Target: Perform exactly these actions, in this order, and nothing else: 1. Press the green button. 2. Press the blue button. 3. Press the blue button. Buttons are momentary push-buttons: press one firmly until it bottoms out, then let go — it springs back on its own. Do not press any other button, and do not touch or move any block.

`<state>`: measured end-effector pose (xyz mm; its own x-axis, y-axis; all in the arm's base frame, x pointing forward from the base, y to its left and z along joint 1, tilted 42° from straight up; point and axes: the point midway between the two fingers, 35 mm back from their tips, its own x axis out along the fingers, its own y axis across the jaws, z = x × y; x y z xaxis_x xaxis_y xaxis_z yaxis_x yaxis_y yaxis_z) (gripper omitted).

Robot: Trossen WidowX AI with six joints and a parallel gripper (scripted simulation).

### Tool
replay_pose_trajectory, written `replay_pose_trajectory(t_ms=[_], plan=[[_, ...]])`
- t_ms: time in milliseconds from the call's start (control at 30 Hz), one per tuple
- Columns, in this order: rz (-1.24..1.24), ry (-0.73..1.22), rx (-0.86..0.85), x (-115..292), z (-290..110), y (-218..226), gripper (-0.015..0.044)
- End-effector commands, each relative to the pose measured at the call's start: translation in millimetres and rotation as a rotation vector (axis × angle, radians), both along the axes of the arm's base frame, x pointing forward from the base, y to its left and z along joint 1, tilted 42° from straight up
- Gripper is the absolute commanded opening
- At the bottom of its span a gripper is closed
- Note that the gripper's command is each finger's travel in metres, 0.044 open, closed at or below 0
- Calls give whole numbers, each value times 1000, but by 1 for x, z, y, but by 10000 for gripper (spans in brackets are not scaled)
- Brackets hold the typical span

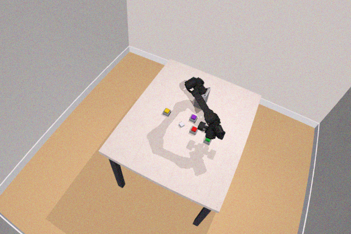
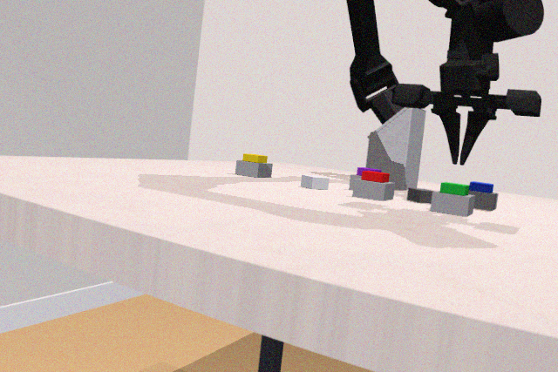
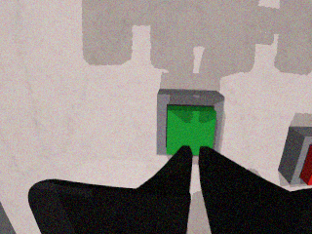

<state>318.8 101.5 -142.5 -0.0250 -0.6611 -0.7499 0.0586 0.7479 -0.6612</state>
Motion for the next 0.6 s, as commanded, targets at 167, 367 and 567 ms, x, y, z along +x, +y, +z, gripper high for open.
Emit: replay_pose_trajectory(t_ms=[167,367,567], plan=[[5,0,-3,1,-4,-4,20],[5,0,-3,1,-11,-11,20],[5,0,-4,0,-19,-17,20]])
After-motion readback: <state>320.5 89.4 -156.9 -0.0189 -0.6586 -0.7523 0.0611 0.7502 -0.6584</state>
